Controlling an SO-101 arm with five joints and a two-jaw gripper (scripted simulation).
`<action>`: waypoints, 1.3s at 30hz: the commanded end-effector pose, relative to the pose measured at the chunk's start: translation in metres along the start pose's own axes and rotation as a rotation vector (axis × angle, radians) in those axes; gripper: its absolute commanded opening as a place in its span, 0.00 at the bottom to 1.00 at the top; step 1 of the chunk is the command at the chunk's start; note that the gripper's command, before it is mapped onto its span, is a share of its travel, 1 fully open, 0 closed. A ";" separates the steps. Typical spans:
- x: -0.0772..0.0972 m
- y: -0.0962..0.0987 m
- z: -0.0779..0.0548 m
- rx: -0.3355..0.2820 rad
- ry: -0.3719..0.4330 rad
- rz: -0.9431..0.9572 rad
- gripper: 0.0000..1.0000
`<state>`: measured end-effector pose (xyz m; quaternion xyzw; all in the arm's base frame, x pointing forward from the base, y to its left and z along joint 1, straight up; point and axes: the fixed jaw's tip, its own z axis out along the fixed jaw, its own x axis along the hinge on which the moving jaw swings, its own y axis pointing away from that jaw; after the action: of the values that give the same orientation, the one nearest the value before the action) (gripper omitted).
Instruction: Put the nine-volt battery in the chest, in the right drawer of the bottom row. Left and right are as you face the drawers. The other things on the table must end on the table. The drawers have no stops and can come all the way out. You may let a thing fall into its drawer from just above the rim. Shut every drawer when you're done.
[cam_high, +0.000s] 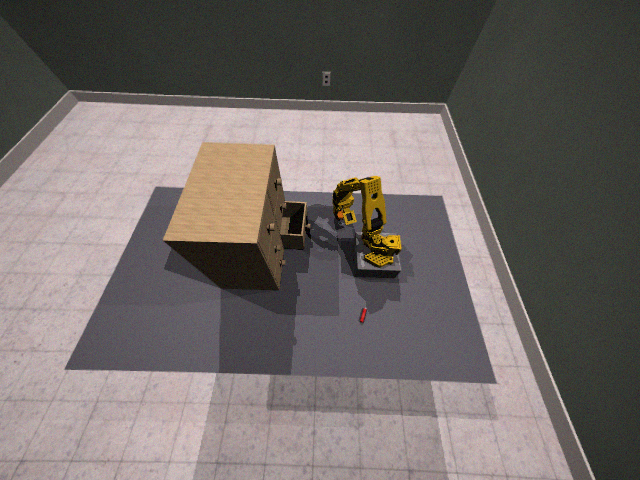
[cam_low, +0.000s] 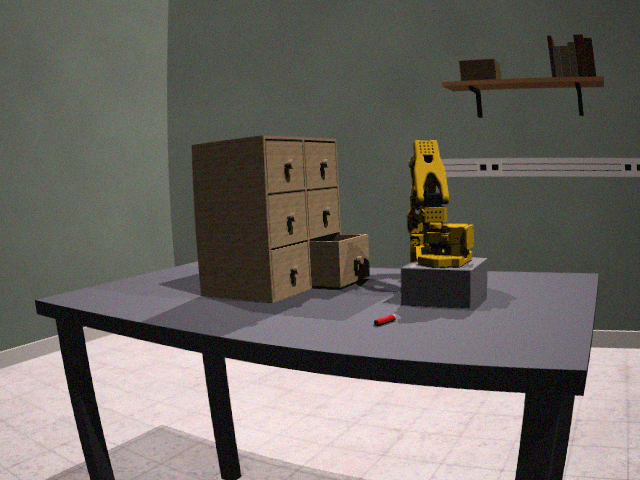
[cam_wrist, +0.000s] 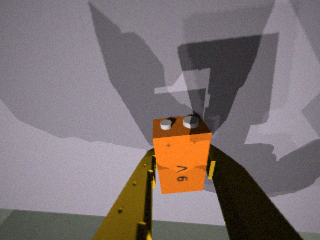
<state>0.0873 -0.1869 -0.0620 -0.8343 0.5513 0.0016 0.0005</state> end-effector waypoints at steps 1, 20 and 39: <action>0.001 0.000 0.002 0.001 0.001 -0.001 0.01; 0.001 0.000 0.002 0.001 0.001 -0.001 0.00; 0.003 0.000 -0.033 0.001 0.001 -0.001 0.00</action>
<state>0.0859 -0.1846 -0.0373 -0.8342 0.5513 0.0137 0.0068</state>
